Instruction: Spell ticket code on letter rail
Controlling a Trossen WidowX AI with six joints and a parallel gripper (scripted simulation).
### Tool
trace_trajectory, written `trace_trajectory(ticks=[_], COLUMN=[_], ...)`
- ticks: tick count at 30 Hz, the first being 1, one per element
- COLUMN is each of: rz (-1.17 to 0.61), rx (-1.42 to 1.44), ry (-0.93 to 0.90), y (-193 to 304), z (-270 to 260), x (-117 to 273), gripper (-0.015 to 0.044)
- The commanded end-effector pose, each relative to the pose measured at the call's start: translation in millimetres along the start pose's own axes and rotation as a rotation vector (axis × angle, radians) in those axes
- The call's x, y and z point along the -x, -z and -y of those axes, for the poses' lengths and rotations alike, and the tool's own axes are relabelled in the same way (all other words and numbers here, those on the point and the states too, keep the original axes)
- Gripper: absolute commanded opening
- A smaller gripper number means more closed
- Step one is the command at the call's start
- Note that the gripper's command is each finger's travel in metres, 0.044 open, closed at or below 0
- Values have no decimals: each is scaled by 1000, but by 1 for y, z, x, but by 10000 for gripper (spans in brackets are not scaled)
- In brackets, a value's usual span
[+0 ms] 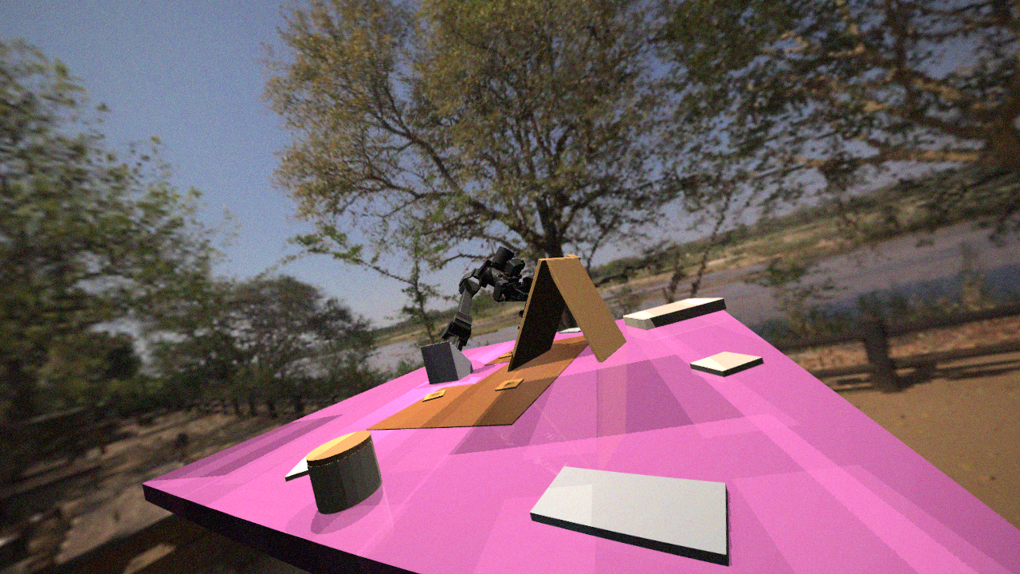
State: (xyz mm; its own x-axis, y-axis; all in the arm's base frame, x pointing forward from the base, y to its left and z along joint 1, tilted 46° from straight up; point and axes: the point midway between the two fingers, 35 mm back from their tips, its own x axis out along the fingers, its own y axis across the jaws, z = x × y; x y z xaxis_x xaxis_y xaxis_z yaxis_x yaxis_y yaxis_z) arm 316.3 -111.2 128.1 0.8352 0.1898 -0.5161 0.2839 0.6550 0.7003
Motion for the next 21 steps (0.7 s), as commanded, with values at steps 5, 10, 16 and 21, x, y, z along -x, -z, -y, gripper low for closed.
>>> trace_trajectory(ticks=[5, 10, 16, 21], rz=[0, 0, 0, 0], rx=[4, 4, 4, 4], ry=[-3, -3, -3, -2], y=[0, 0, 0, 0], z=[1, 2, 3, 4], x=[6, 9, 13, 16], gripper=[295, 295, 295, 295])
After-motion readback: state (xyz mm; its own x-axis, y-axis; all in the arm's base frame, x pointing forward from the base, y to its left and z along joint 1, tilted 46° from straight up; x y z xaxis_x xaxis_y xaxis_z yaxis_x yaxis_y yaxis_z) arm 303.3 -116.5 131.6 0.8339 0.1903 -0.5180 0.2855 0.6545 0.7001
